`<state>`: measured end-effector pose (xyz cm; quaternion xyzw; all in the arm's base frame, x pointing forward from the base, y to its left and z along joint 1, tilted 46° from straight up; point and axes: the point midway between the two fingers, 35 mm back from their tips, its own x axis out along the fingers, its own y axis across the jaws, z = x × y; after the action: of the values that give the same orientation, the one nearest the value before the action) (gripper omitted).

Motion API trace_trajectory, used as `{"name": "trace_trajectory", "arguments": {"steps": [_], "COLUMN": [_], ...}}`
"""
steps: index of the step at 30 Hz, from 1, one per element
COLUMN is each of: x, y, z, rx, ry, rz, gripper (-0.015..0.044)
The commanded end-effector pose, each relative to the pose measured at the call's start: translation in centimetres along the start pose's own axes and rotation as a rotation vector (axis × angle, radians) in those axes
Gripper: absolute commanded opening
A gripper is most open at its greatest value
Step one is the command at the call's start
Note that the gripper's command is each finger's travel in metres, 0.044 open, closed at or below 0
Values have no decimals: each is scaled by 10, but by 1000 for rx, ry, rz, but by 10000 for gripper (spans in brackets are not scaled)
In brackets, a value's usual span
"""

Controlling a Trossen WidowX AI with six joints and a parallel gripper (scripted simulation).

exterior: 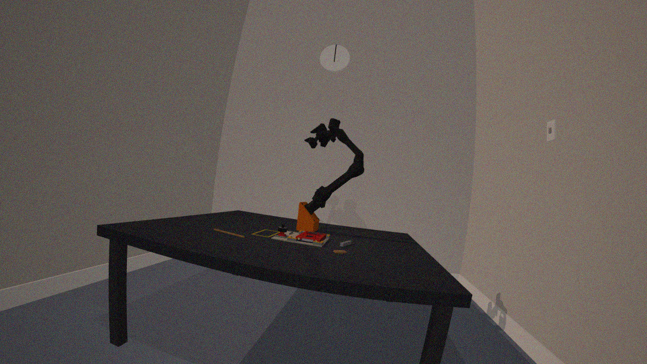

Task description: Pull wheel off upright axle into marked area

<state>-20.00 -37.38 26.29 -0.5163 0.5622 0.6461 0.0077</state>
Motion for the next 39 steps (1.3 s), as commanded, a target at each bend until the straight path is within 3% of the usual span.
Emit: {"name": "trace_trajectory", "arguments": {"steps": [1, 4, 21, 39], "x": [0, 5, 5, -53], "y": [-1, -17, -143, -308], "z": [-1, -22, -136, -208], "rx": [-8, -121, -907, -1659], "ry": [3, 49, 401, 868], "rz": [-3, -49, -262, -390], "gripper": [374, 300, 300, 300]}}
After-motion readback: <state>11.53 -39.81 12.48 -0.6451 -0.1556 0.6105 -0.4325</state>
